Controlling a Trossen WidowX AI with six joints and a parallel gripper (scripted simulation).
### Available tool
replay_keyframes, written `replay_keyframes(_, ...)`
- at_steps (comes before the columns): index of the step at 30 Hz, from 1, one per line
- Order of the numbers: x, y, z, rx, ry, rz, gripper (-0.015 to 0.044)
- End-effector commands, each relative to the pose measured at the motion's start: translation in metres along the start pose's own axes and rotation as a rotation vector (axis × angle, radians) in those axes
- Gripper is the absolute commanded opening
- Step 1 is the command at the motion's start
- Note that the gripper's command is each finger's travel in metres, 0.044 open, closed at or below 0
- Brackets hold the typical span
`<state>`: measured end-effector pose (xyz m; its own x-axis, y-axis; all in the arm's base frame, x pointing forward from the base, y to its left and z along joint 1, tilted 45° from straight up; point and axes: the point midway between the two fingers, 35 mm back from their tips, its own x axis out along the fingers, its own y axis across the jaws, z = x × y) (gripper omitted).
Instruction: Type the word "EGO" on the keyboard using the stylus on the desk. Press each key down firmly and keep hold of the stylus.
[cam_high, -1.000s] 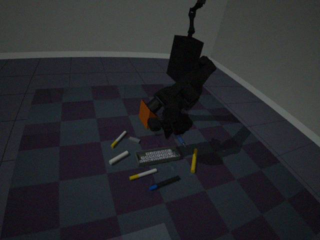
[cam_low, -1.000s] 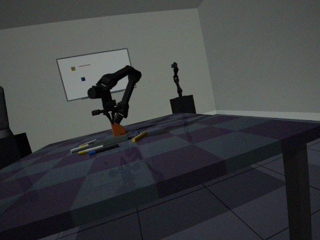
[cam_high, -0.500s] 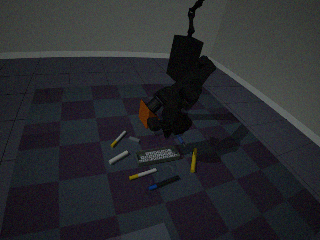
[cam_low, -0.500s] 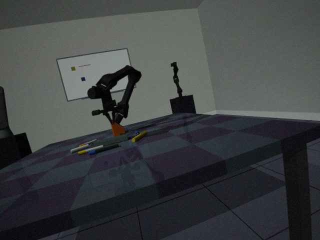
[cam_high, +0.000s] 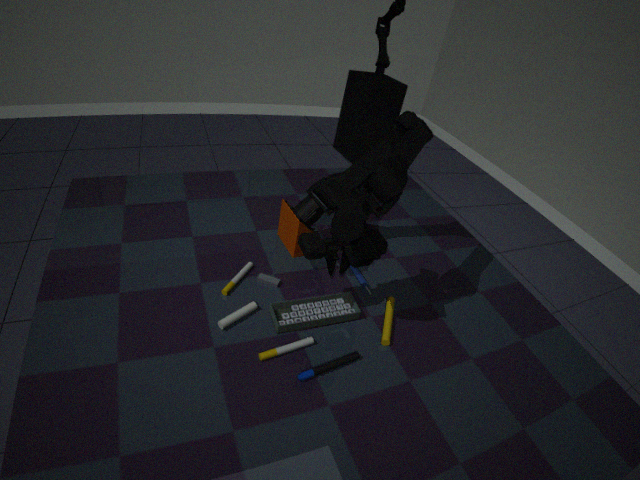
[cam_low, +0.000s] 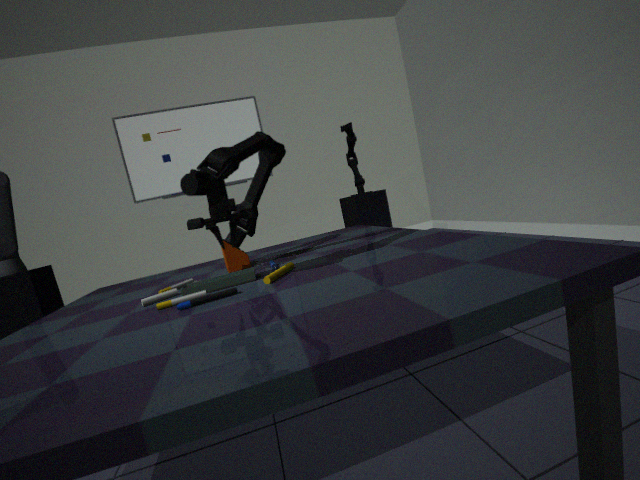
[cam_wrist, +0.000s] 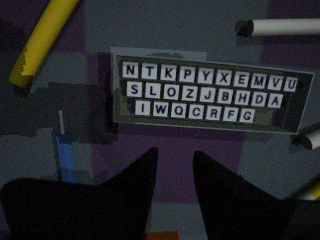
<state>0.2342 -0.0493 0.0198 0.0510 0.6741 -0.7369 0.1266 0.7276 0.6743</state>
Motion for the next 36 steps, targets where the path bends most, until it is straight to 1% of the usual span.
replay_keyframes(1,-0.001,0.024,-0.006,-0.003,-0.060,-0.033,0.0150)
replay_keyframes(11,0.008,0.081,-0.033,-0.002,-0.262,-0.077,0.0150)
replay_keyframes(16,0.016,0.102,-0.051,-0.010,-0.362,-0.045,0.0150)
replay_keyframes(22,0.029,0.118,-0.071,-0.024,-0.463,0.034,0.0150)
replay_keyframes(36,0.037,0.119,-0.074,-0.025,-0.473,0.046,0.0150)
